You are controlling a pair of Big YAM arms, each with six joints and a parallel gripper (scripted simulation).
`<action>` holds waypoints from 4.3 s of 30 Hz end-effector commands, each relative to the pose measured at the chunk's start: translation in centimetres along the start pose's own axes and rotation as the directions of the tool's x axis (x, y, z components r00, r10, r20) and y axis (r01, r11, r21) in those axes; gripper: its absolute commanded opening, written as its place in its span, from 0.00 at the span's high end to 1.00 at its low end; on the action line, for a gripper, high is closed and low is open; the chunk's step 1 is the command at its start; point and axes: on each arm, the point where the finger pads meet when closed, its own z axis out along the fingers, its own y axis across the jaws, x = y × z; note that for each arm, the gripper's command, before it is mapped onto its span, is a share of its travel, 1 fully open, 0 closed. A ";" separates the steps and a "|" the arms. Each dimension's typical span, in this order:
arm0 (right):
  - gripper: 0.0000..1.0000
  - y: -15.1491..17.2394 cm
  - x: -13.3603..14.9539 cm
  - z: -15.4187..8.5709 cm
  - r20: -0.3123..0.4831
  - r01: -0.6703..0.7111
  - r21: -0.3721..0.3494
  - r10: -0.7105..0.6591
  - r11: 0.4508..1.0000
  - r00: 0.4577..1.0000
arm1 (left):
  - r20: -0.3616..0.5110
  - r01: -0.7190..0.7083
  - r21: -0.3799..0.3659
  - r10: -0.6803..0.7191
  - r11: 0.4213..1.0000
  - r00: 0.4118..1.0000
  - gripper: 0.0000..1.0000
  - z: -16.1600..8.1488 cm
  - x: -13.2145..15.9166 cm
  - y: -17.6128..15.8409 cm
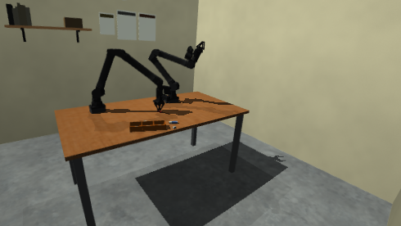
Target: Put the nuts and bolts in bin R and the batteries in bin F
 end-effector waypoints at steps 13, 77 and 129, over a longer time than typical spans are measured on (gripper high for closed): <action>0.72 0.5 -0.6 -0.5 0.036 0.000 -0.031 0.001 1.000 0.999 | 0.032 -0.016 -0.006 0.016 1.000 0.999 0.00 0.1 -1.1 0.4; 0.91 1.1 -2.3 -5.6 0.058 0.000 -0.049 0.003 0.999 0.998 | 0.032 -0.016 -0.006 0.016 1.000 0.999 0.00 0.1 -1.1 0.4; 0.91 -11.7 -9.0 -7.7 0.073 0.001 -0.038 0.002 0.999 0.997 | 0.032 -0.016 -0.006 0.016 1.000 0.999 0.00 0.1 -1.1 0.4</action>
